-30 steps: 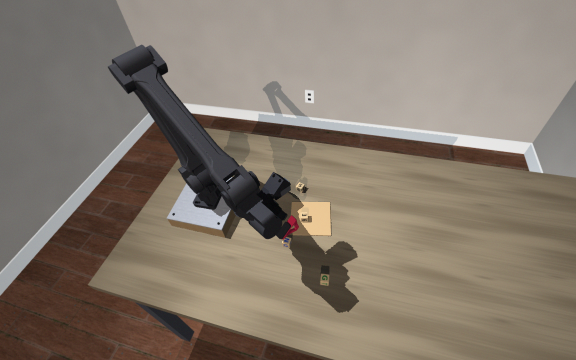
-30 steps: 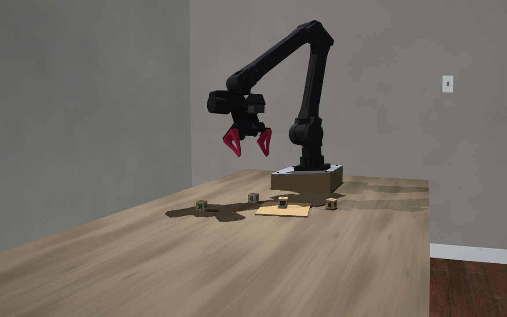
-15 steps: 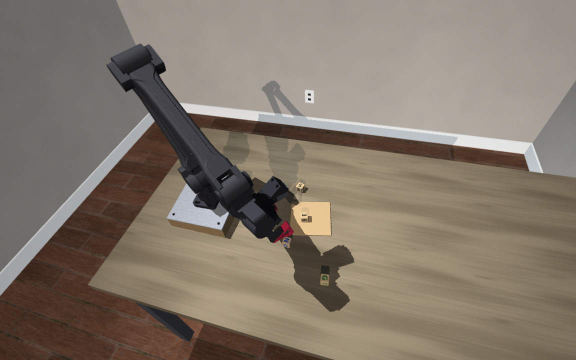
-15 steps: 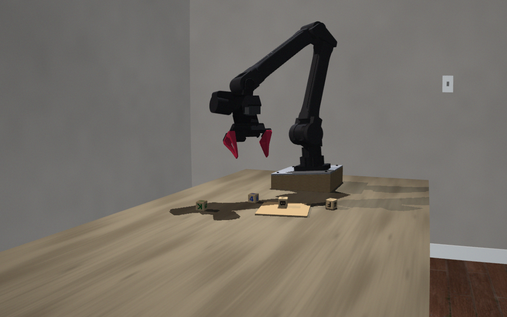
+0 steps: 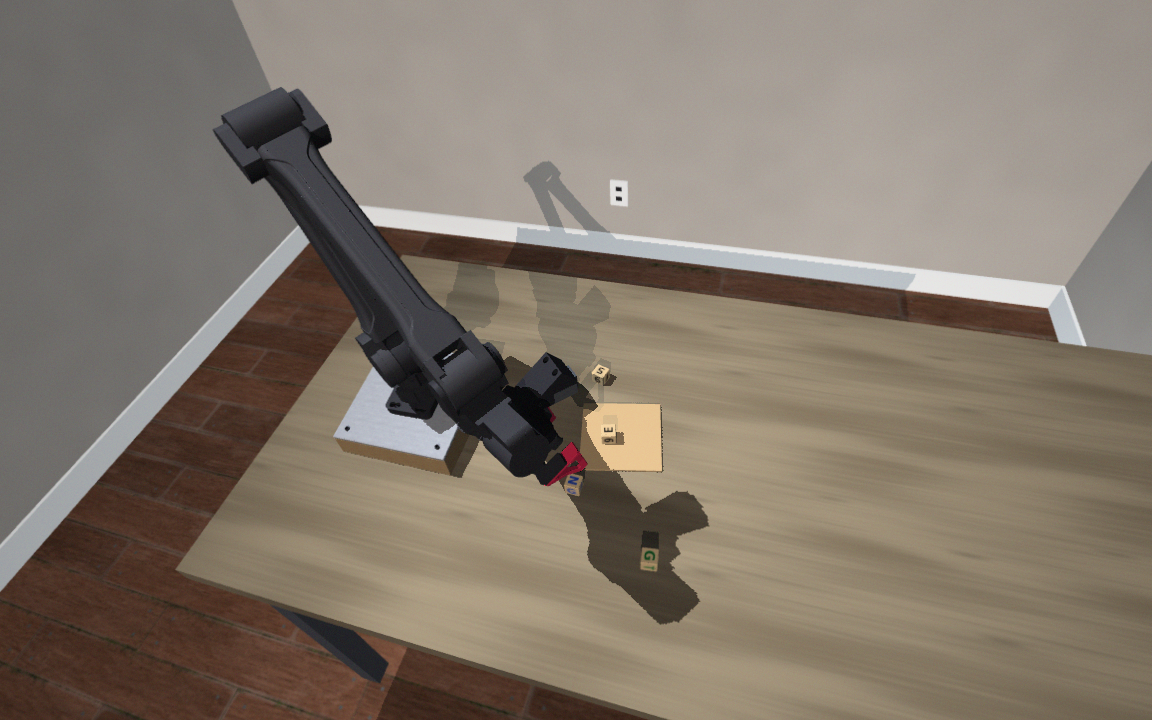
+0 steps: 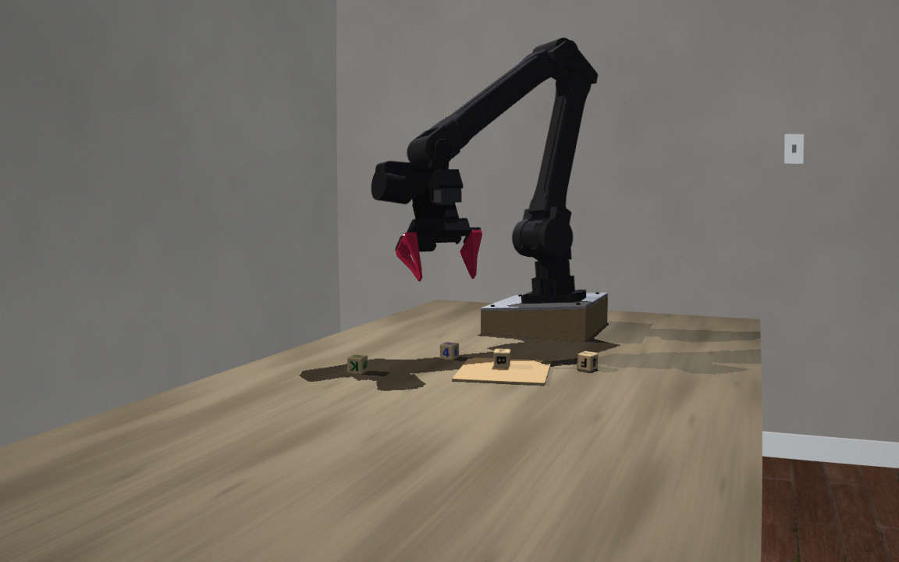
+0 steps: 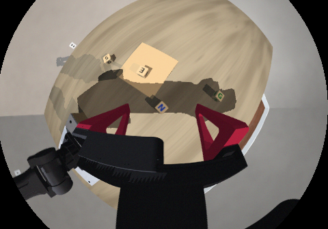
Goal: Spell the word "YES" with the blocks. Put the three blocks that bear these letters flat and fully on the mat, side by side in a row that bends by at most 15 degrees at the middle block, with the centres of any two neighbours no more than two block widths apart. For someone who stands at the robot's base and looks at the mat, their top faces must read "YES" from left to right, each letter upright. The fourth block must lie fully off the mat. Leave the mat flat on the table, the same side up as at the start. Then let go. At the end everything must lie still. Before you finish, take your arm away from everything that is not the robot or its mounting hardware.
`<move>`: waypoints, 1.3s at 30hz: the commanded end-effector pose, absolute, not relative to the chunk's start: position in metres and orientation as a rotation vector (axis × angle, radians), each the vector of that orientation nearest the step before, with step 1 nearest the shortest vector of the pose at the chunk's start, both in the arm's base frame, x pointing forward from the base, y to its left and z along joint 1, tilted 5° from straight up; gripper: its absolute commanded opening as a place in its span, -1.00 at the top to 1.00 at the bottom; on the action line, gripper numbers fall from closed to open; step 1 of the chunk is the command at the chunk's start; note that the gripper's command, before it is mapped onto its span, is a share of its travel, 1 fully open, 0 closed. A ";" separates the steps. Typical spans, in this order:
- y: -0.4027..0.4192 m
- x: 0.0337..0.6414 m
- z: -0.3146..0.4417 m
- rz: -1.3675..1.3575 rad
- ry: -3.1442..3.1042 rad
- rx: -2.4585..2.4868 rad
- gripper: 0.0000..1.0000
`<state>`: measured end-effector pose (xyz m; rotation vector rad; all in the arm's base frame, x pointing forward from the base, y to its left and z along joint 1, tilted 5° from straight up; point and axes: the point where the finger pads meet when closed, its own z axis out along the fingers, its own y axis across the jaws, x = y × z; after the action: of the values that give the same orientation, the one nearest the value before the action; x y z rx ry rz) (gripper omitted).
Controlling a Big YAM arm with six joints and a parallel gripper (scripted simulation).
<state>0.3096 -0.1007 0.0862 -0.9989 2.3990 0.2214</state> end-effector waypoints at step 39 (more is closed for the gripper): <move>-0.162 0.401 0.112 0.182 2.386 -0.990 -1.00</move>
<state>0.3747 -0.1443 0.0957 -0.9986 2.4005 0.2198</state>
